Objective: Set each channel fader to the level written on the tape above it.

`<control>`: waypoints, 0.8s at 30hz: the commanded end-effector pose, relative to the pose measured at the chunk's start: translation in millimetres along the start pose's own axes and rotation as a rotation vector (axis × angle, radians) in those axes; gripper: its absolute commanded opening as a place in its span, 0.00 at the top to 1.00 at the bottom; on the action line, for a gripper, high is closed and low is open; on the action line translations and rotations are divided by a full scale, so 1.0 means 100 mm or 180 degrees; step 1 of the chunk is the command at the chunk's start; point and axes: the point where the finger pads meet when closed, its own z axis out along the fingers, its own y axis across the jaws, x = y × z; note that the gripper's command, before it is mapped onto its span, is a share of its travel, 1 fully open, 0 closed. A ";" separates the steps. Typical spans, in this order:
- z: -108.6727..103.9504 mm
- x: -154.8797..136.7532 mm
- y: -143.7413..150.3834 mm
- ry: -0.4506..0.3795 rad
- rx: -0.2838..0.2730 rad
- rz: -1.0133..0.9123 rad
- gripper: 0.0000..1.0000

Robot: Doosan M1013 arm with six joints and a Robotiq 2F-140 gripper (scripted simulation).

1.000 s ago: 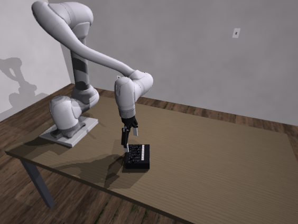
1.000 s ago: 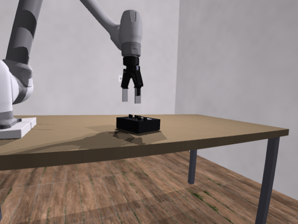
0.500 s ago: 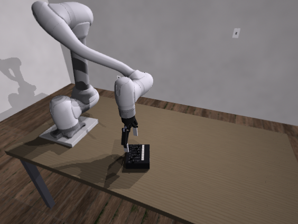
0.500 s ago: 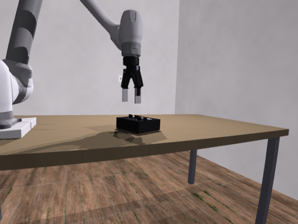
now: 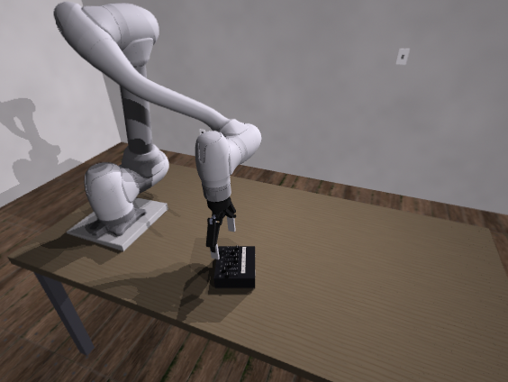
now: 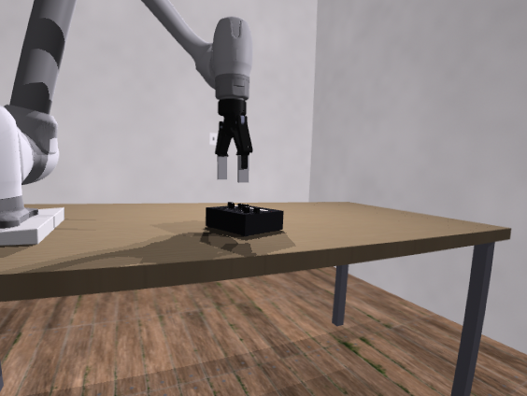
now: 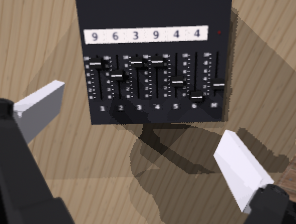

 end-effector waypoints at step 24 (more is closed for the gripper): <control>-0.51 0.43 -0.01 -0.0066 -0.0021 0.4498 0.00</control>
